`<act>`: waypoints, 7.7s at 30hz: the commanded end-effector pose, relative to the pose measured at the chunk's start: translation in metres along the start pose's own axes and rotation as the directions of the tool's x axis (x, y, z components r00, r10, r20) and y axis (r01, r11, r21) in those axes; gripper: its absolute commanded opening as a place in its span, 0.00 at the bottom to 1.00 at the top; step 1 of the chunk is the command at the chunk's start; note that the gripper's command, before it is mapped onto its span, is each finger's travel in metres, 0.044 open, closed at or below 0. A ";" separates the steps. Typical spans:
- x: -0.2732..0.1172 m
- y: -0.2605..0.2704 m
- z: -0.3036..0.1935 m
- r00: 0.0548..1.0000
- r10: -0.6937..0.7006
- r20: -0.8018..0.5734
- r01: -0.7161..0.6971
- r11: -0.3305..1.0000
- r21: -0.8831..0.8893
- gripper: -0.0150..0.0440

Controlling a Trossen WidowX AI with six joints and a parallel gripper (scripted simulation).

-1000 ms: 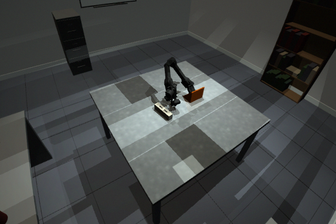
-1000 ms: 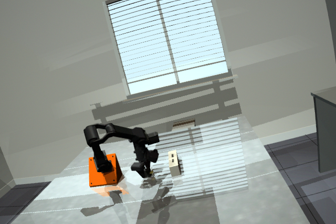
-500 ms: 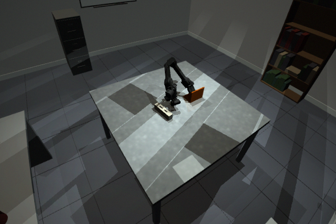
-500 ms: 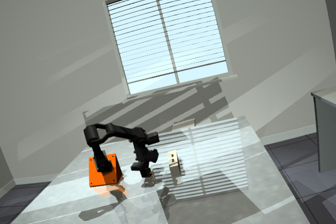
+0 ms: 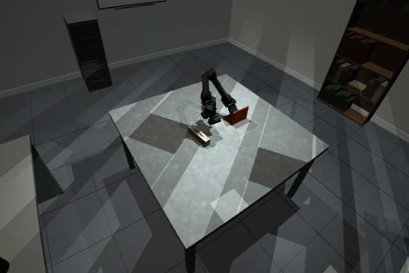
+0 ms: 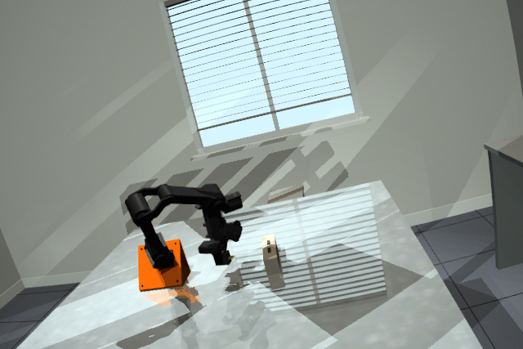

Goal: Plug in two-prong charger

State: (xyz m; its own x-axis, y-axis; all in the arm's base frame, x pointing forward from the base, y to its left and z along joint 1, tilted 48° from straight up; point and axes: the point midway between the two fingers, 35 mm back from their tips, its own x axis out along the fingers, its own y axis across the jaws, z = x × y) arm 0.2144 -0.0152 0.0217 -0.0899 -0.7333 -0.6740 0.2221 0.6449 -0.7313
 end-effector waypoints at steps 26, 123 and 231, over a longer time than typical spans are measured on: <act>0.016 0.005 0.025 1.000 -0.004 0.006 0.005 0.981 -0.192 0.25; 0.027 0.020 0.090 1.000 -0.014 0.008 0.016 0.955 -0.297 0.25; 0.027 0.023 0.098 1.000 -0.014 0.008 0.016 0.955 -0.297 0.25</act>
State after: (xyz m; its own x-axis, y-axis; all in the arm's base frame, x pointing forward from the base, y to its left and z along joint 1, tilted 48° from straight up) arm 0.3106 -0.0411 -0.0039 -0.0882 -0.7416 -0.6651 -0.0743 0.6707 -0.7380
